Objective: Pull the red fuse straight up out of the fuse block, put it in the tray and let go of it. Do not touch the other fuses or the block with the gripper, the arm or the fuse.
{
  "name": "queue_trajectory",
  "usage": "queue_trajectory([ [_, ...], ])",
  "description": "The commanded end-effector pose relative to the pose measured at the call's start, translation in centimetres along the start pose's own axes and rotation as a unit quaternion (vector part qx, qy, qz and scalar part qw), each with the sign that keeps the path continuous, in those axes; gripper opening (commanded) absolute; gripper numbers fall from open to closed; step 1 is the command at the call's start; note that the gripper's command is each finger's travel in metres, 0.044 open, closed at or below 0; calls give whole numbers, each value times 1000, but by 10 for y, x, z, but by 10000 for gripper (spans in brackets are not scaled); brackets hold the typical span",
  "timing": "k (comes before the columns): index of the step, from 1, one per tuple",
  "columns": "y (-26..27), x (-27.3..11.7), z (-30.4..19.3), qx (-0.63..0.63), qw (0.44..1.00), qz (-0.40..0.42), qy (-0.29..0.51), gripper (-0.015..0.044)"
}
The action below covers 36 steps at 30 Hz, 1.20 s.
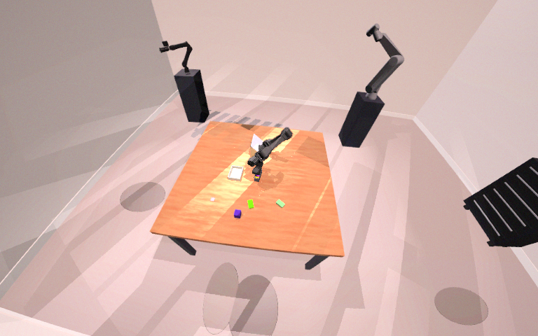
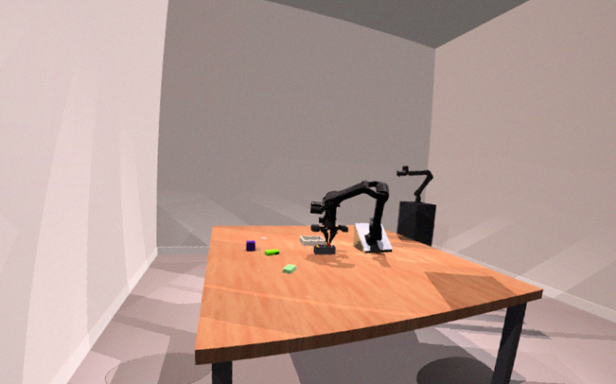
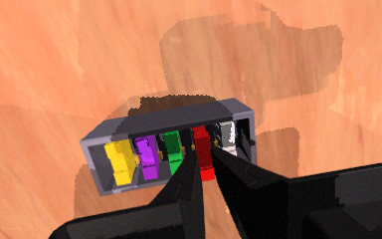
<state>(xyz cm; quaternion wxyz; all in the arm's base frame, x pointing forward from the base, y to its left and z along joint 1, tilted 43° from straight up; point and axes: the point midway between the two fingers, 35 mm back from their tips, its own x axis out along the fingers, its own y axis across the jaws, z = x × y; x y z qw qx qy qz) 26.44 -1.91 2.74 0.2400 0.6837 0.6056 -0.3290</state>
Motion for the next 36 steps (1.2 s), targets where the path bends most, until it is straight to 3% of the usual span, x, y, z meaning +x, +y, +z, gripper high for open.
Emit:
queue_trajectory([
  [1,1,-4,1,-1,1000,2,-2,0],
  [36,1,-21,0,-1,1000,1,-1,0],
])
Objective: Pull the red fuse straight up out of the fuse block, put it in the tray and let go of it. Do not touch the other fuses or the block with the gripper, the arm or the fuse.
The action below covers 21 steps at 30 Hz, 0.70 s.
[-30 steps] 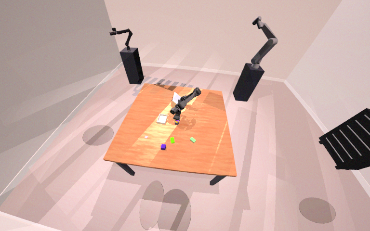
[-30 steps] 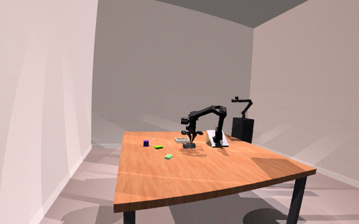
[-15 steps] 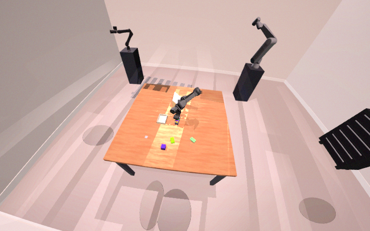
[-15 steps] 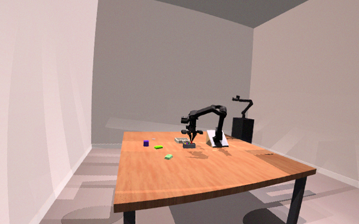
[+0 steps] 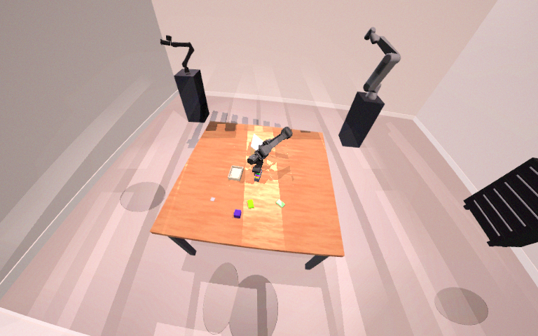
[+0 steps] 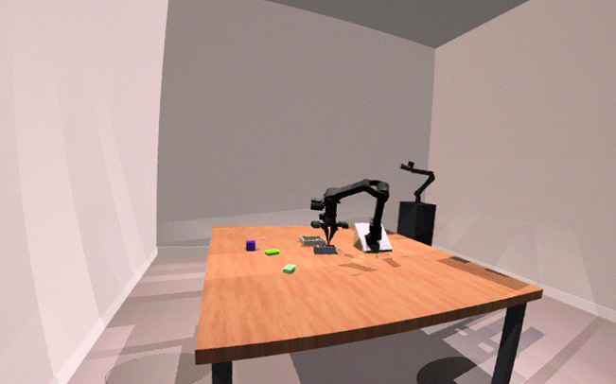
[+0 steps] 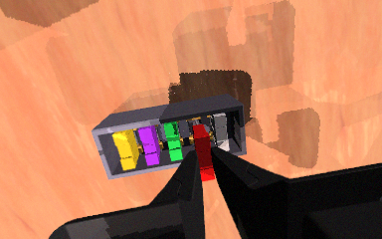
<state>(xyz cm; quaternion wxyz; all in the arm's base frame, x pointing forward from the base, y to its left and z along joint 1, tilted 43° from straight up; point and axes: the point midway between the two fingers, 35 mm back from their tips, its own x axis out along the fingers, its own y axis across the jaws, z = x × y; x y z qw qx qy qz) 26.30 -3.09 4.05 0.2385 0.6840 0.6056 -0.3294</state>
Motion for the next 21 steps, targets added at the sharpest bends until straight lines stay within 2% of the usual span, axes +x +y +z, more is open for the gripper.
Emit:
queue_trajectory([
  [1,1,-4,0,-2,1000,2,-2,0],
  [21,1,-20,0,-2,1000,2,-2,0],
])
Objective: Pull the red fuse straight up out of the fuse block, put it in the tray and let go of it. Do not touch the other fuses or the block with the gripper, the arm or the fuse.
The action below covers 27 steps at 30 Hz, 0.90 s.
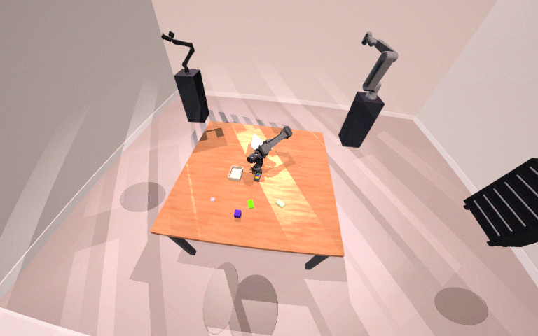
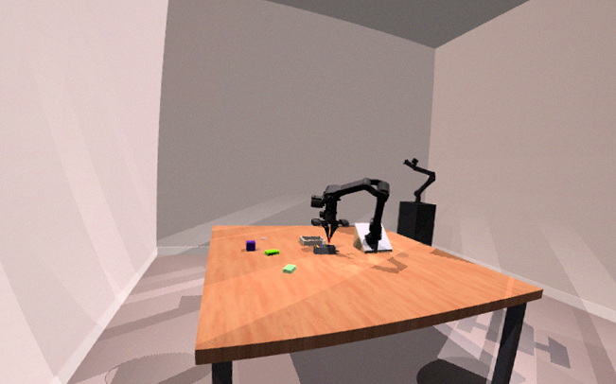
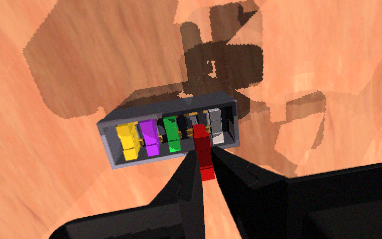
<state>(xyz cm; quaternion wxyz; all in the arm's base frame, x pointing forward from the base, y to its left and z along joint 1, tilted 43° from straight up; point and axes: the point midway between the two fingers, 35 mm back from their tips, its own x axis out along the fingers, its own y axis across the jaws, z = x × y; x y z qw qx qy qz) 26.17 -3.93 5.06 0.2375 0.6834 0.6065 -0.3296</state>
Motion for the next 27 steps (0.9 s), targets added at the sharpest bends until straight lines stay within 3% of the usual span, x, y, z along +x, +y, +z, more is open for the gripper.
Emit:
queue_trajectory([
  [1,2,-9,1,-2,1000,3,-3,0],
  [12,3,-18,4,-2,1000,3,-3,0],
  [27,33,-27,73,-1,1000,6,-9,0],
])
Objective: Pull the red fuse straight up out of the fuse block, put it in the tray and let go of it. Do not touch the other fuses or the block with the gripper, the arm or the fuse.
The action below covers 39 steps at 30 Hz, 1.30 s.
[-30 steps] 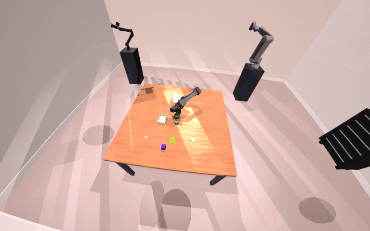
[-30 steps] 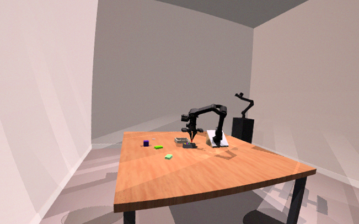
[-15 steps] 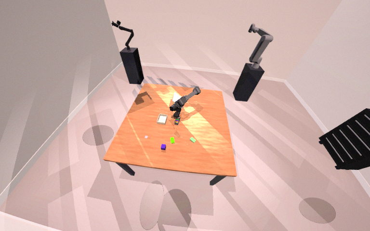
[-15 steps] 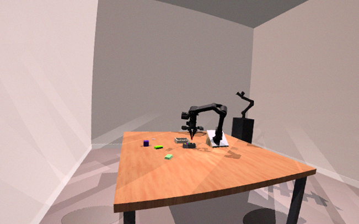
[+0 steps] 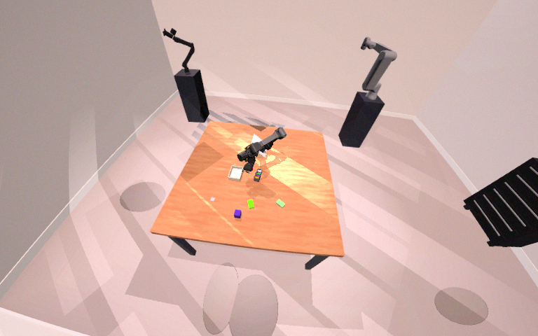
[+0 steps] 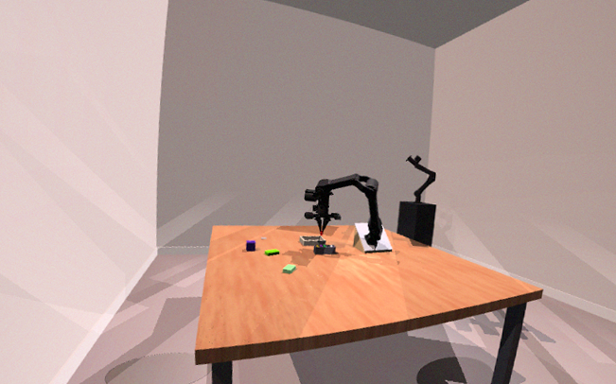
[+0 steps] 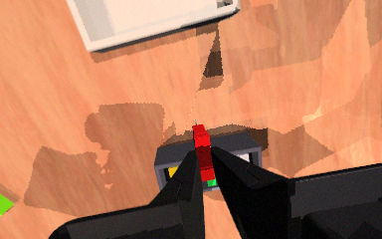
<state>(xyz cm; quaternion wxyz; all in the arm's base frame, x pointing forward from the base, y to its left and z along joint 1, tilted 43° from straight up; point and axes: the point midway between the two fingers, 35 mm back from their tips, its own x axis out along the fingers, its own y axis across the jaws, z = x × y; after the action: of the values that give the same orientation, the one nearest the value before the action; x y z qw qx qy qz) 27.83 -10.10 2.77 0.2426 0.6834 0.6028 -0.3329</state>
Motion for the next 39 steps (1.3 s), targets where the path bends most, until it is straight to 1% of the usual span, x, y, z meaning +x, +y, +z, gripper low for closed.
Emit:
queue_trajectory([
  [1,7,-3,21,-1,1000,2,-3,0],
  [21,17,3,128,-3,1000,2,-3,0],
  [28,17,4,131,-3,1000,2,-3,0],
  [39,18,22,132,-3,1000,2,-3,0],
])
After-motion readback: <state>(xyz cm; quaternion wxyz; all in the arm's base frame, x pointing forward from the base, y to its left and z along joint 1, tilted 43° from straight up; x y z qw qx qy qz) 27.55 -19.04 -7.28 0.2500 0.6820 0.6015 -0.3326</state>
